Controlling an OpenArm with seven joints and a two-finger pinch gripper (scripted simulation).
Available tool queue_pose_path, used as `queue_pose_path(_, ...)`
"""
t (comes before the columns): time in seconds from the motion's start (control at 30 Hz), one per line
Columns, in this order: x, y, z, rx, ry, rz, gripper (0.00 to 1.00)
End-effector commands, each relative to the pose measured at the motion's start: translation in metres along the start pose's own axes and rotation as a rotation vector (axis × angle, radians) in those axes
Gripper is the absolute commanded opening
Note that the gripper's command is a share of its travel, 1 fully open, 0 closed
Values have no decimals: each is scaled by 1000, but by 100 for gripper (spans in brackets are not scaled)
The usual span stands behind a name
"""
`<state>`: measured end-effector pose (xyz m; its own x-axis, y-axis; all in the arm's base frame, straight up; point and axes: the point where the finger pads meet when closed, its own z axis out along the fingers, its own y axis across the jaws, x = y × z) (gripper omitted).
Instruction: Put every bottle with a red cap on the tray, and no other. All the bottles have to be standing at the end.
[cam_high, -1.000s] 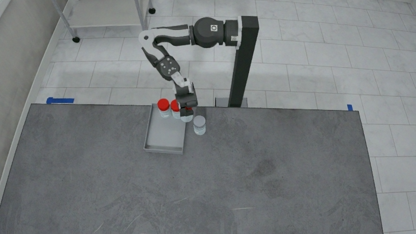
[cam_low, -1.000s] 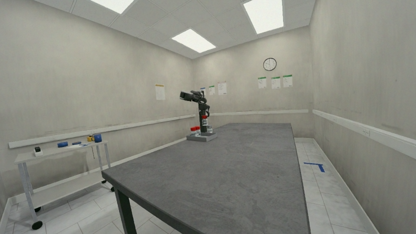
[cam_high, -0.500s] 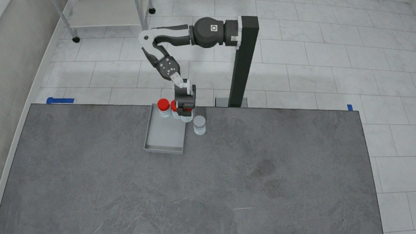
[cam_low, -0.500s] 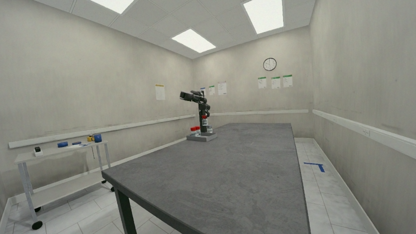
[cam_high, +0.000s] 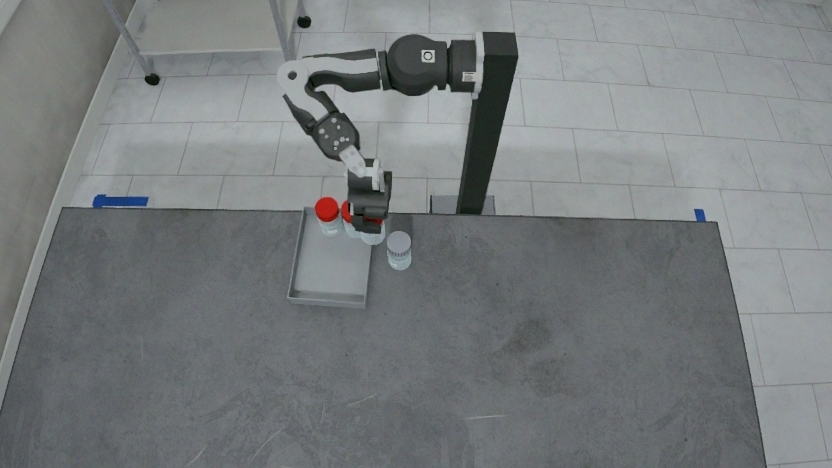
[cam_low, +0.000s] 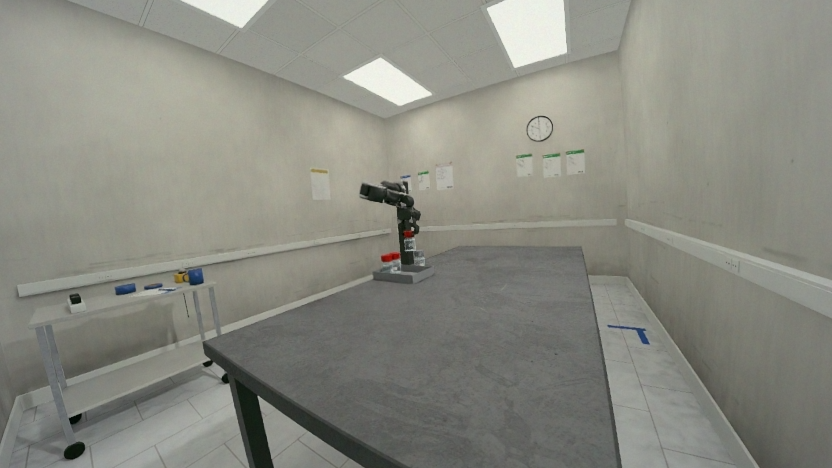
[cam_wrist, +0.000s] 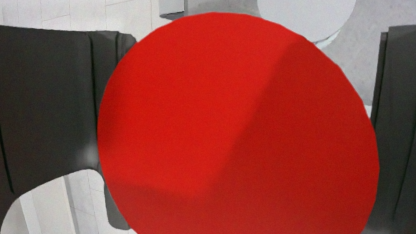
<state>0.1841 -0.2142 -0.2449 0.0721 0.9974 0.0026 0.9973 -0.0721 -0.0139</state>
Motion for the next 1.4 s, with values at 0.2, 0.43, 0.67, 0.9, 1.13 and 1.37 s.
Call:
queue_pose_path(0.2, -6, 6, 4, -7, 2, -5, 0)
queue_pose_path(0.43, -17, 14, 11, -9, 3, -4, 0)
queue_pose_path(0.67, -28, 23, 19, -12, 3, -2, 0)
queue_pose_path(0.9, -40, 31, 27, -14, 3, 0, 0)
queue_pose_path(1.13, -49, 38, 33, -16, 3, 1, 0)
queue_pose_path(1.37, -53, 41, 36, -16, 3, 2, 0)
